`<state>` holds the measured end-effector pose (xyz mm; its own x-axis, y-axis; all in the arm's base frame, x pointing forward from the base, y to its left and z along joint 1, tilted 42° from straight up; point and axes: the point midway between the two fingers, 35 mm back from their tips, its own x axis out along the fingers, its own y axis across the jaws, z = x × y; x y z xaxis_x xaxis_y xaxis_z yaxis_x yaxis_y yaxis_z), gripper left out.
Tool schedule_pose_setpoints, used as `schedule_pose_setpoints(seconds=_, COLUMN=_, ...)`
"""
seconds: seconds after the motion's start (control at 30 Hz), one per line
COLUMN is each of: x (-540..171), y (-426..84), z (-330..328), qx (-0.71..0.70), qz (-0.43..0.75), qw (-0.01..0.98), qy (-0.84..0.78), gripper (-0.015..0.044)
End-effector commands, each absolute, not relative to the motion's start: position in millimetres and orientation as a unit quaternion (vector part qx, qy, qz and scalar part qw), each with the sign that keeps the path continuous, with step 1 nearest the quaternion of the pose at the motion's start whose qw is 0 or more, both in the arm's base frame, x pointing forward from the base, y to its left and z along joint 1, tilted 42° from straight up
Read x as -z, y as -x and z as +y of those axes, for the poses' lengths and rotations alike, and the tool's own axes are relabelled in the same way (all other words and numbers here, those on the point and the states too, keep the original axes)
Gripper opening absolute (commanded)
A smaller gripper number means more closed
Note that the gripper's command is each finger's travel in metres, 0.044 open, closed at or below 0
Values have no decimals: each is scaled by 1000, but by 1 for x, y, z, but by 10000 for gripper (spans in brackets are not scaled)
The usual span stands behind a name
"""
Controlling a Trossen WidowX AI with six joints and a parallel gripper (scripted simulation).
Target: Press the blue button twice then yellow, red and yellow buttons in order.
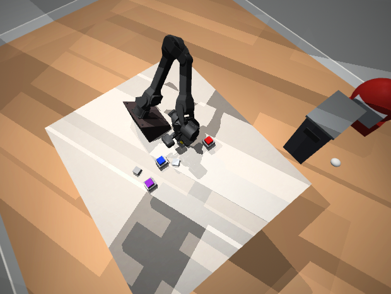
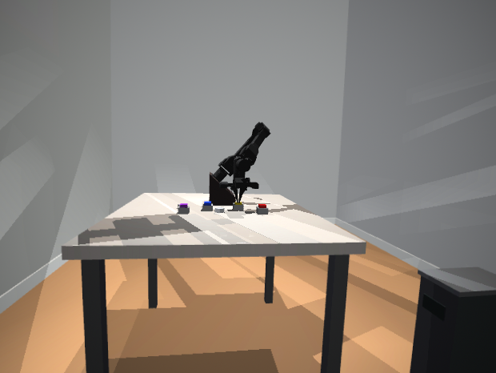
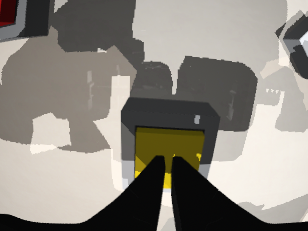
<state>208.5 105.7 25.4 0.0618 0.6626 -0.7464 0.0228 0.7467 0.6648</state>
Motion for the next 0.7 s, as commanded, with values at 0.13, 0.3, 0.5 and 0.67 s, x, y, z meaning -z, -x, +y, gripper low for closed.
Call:
schedule_pose_setpoints(seconds=0.13, x=-50, y=-207, z=84, qx=-235, qz=643, qw=678, qy=-267, gripper=20)
schedule_pose_setpoints(seconds=0.3, x=-75, y=-221, z=90, qx=-234, qz=643, qw=679, qy=-266, gripper=125)
schedule_pose_setpoints(seconds=0.5, x=-147, y=-244, z=110, qx=-235, qz=642, qw=679, qy=-266, gripper=283)
schedule_pose_setpoints(seconds=0.67, x=-164, y=-245, z=115, qx=-236, qz=642, qw=679, qy=-267, gripper=400)
